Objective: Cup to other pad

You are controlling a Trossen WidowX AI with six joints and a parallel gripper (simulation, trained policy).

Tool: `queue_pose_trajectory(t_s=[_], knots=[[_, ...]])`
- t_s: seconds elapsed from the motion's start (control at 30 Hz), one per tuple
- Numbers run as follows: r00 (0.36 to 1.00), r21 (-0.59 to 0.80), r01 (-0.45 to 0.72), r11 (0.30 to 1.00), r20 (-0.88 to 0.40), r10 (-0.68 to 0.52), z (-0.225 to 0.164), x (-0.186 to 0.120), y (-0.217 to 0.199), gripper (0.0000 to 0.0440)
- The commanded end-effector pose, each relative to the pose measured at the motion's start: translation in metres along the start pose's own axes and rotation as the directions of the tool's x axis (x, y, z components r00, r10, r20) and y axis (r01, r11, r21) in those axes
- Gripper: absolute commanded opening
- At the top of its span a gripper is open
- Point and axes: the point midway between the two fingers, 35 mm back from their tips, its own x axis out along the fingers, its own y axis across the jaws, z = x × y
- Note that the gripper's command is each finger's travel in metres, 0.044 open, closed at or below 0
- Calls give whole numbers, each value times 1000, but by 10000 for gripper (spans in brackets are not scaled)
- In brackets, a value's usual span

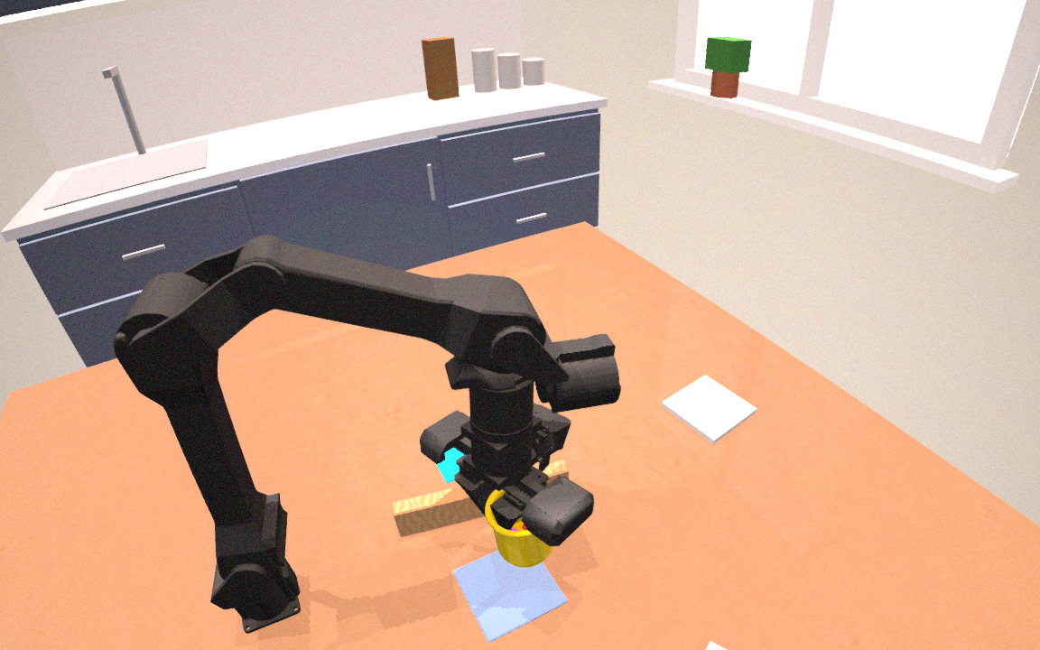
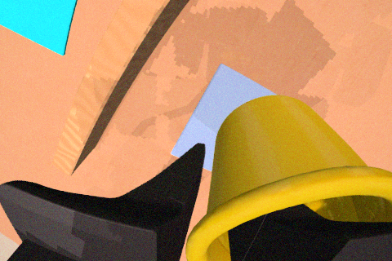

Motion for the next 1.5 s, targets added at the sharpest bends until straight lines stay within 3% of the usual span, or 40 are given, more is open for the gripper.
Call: queue_pose_trajectory(t_s=[0.0, 0.7, 1.47], knots=[[1000, -21, 3, 1000, 23, -3, 8, -10, 4, 3], [990, -97, 57, 994, 131, -44, 57, -44, 39, 0], [977, -178, 83, 981, 210, -44, 93, -47, 110, 0]])
